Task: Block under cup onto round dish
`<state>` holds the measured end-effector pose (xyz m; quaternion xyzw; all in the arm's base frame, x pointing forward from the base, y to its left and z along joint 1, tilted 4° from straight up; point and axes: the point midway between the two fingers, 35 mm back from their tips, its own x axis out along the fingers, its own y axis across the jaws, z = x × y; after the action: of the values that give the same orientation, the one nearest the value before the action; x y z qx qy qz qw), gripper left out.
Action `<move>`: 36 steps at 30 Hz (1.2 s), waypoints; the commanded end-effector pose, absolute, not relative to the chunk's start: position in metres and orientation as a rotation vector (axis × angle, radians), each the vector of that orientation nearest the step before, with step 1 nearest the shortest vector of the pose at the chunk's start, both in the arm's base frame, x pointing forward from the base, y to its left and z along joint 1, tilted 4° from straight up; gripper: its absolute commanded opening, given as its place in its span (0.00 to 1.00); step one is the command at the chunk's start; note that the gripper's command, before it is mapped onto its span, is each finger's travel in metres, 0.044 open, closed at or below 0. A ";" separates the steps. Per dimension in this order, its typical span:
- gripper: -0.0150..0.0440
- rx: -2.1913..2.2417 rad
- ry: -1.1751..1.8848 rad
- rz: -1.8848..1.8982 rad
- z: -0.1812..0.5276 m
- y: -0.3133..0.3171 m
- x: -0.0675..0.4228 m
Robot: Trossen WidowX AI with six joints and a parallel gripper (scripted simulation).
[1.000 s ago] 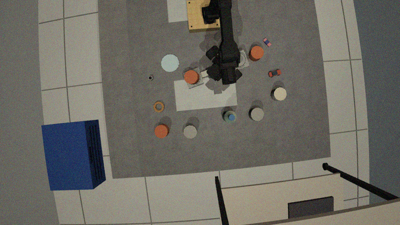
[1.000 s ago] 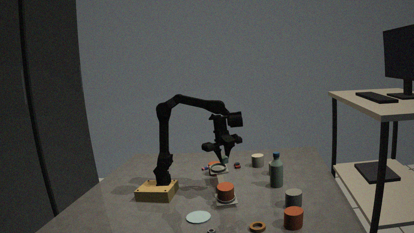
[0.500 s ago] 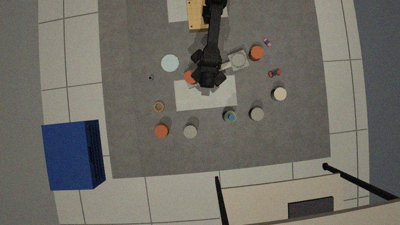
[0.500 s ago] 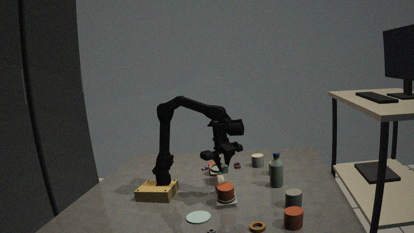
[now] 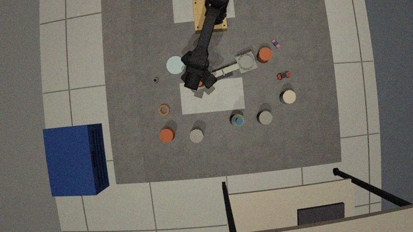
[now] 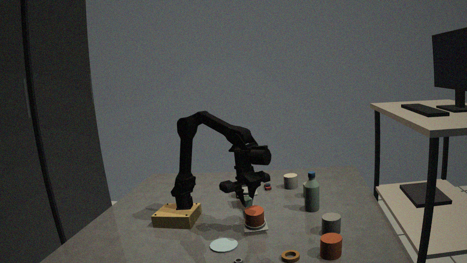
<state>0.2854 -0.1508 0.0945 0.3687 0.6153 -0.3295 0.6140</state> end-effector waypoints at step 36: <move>0.25 0.829 1.441 -0.764 0.028 -0.269 0.196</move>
<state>0.1982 -0.2693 0.0416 0.3606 0.6209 -0.3327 0.6114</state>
